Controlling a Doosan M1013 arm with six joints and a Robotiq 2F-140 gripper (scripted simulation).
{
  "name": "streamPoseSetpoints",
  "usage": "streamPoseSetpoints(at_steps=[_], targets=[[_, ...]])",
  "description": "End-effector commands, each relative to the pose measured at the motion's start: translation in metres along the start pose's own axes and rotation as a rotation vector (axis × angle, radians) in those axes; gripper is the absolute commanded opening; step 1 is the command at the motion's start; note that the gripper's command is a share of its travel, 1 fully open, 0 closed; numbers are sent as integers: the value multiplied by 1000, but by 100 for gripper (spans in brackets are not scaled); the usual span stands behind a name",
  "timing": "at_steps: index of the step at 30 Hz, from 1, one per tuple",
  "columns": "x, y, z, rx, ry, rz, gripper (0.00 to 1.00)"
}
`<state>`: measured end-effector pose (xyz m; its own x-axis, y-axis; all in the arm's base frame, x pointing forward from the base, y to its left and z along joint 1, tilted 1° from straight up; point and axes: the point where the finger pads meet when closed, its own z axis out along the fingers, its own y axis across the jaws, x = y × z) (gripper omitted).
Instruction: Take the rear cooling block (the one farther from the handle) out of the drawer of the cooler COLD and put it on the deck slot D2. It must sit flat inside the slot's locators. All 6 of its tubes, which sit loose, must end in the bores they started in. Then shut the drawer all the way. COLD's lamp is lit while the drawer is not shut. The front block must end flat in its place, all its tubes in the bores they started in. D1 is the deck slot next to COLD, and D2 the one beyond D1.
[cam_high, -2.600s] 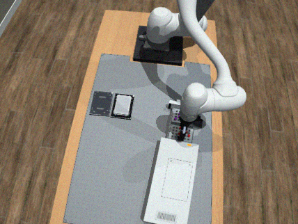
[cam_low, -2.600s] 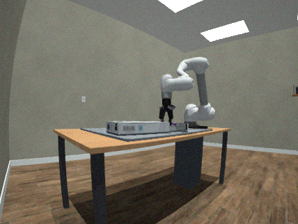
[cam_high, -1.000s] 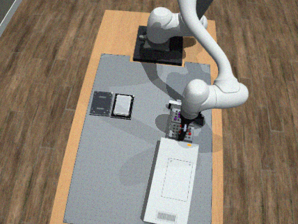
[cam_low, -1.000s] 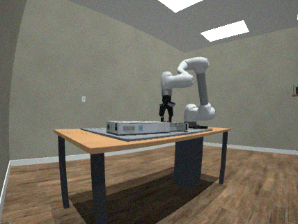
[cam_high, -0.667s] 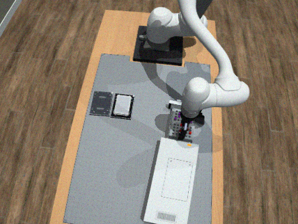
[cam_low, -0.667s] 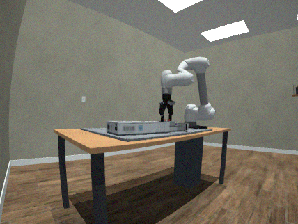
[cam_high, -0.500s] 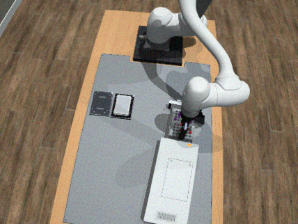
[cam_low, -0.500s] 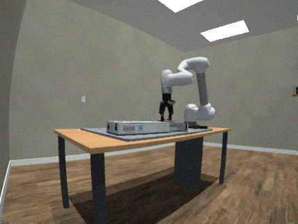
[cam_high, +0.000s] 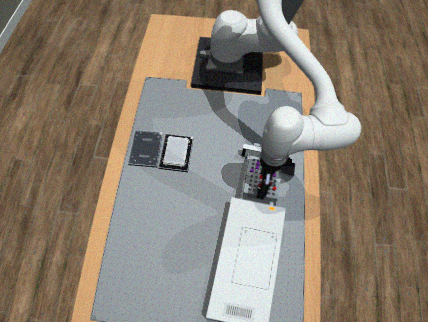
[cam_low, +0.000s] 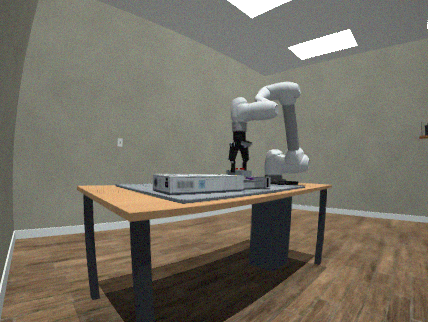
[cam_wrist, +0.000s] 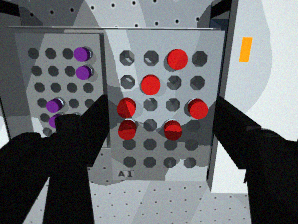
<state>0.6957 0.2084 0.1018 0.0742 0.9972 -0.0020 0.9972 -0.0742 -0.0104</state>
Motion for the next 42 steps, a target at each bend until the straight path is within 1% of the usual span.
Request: streamPoseSetpoints(at_steps=[1, 30, 39, 42], targets=[[0, 1, -5, -2, 1, 0, 10], [0, 1, -41, -2, 1, 0, 10], [0, 1, -51, -2, 1, 0, 10], [0, 1, -51, -2, 1, 0, 10]])
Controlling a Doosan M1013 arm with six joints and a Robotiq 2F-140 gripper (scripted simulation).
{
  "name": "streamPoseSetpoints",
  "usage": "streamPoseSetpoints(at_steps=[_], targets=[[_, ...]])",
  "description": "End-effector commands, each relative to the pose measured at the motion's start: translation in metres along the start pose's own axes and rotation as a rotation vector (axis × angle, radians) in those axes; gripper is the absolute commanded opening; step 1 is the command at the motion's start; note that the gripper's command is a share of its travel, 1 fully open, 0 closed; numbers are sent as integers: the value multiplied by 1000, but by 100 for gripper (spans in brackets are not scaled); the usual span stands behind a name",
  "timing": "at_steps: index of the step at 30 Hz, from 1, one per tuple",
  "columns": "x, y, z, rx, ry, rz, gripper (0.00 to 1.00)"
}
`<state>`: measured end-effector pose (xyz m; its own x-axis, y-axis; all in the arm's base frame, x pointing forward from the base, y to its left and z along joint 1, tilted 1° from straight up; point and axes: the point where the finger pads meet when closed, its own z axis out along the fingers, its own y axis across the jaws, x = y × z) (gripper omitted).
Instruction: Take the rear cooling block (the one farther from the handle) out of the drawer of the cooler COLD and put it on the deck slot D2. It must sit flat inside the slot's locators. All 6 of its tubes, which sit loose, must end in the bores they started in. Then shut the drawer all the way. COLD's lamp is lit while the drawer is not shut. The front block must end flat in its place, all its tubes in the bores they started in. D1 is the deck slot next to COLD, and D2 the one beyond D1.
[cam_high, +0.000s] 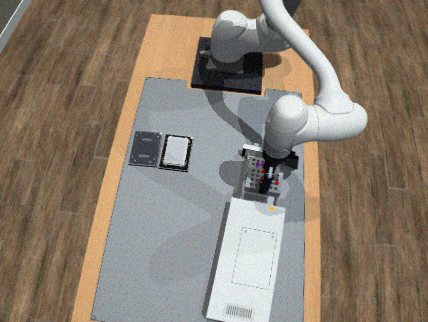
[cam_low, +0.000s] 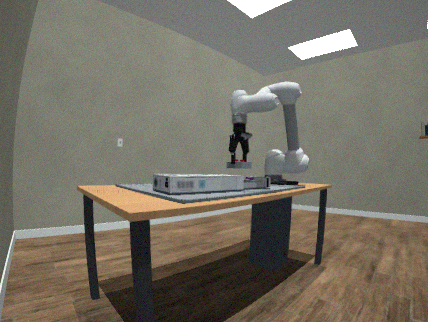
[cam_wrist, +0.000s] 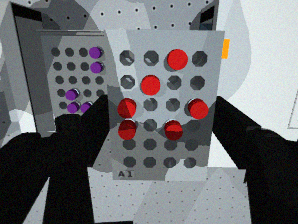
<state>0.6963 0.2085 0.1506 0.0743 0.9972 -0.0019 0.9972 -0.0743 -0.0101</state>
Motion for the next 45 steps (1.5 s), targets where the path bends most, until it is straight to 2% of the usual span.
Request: streamPoseSetpoints(at_steps=[1, 16, 45], targets=[[0, 0, -2, -2, 1, 0, 10], [0, 0, -2, -1, 1, 0, 10], [-65, -14, -2, -1, 1, 667, 10]])
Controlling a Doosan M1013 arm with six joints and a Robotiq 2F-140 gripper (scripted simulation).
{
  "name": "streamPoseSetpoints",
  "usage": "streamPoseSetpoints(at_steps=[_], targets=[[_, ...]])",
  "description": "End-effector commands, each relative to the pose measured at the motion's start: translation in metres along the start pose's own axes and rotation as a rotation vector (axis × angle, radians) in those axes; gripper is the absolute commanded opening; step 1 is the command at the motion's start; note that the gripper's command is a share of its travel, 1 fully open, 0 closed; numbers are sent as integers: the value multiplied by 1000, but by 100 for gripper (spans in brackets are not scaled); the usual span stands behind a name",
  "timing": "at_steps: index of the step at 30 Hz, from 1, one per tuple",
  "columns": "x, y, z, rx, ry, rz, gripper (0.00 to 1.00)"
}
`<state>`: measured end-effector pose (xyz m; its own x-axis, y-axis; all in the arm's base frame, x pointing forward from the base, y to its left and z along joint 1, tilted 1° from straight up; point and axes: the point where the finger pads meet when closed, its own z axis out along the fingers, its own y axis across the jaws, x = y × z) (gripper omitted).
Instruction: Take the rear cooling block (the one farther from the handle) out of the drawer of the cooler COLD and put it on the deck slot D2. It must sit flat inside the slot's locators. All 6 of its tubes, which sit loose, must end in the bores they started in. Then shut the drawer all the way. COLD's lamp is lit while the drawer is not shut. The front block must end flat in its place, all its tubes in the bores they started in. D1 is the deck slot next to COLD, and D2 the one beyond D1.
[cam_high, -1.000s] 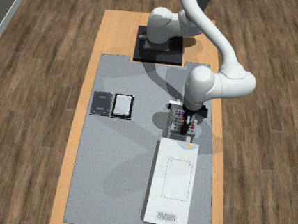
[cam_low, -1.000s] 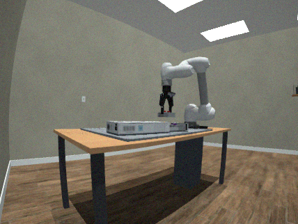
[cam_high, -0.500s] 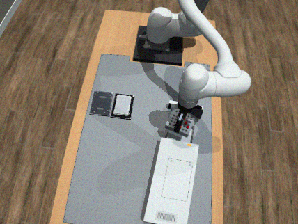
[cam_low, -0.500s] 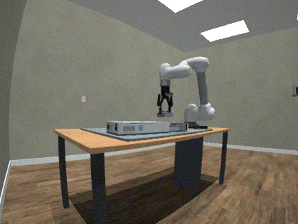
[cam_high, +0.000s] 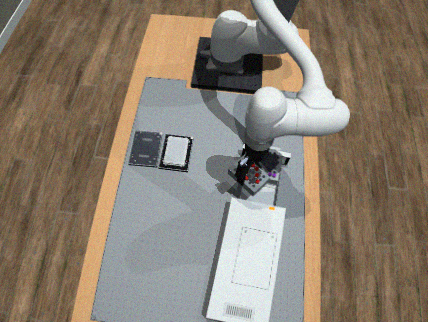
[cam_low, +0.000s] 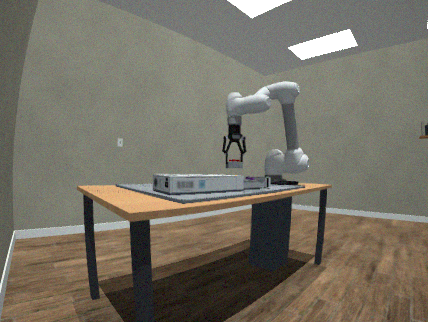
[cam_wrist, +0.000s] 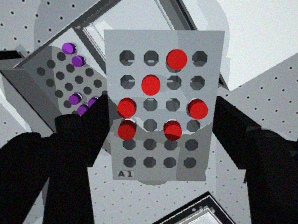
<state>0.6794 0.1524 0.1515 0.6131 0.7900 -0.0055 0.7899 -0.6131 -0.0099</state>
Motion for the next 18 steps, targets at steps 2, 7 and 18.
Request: streamPoseSetpoints(at_steps=[2, 7, 18], targets=[[-12, 5, -1, -3, 0, 134, 10], [-24, 10, -1, -3, 0, 268, 10], [-47, 19, -1, -3, 1, 508, 10]])
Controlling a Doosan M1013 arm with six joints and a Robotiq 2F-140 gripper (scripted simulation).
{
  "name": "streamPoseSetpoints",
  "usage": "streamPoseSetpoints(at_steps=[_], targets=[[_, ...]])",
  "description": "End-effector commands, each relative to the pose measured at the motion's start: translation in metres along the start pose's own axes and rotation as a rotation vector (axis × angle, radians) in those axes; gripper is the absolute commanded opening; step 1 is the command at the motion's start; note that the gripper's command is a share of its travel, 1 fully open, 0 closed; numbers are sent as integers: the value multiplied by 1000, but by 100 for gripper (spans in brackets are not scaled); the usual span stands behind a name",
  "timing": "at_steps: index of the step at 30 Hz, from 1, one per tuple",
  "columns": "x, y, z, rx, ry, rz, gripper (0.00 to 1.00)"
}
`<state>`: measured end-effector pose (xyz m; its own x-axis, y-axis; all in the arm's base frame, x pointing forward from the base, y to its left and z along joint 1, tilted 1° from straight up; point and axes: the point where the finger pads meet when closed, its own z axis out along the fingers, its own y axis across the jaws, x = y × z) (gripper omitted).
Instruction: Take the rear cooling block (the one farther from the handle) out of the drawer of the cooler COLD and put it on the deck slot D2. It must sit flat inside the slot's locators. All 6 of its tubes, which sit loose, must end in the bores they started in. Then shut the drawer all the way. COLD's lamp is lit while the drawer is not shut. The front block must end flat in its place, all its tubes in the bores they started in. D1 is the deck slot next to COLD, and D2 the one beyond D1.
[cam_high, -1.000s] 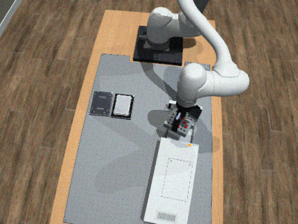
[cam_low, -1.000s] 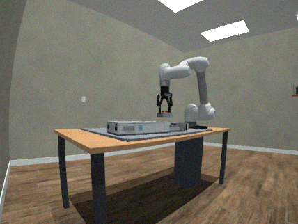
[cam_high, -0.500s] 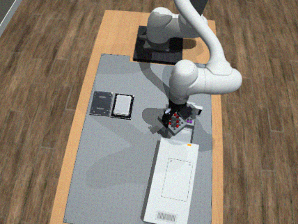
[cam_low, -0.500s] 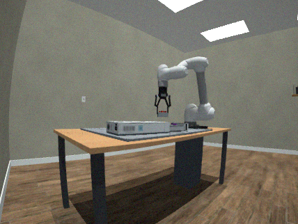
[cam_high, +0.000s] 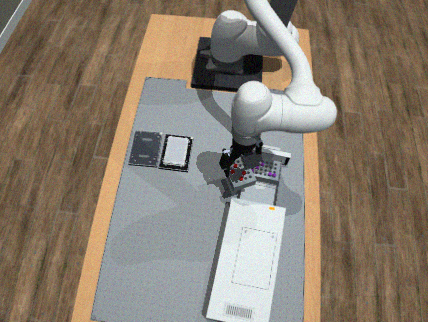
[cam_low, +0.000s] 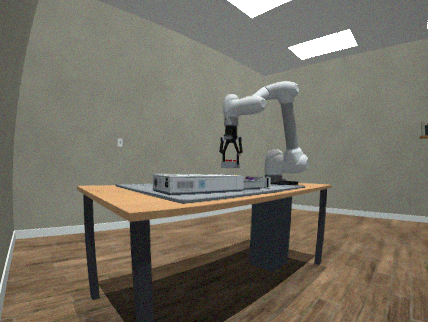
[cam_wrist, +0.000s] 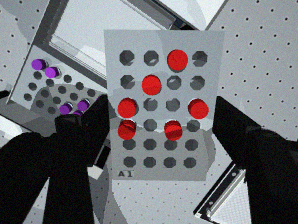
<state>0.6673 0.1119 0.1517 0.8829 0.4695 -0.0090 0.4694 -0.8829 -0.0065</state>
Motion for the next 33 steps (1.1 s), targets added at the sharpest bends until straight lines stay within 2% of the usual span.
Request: streamPoseSetpoints(at_steps=[1, 15, 33], targets=[[-7, 8, -1, -3, 1, 112, 10], [-30, 31, -1, -3, 2, 431, 10], [-60, 61, -1, -3, 2, 431, 10]])
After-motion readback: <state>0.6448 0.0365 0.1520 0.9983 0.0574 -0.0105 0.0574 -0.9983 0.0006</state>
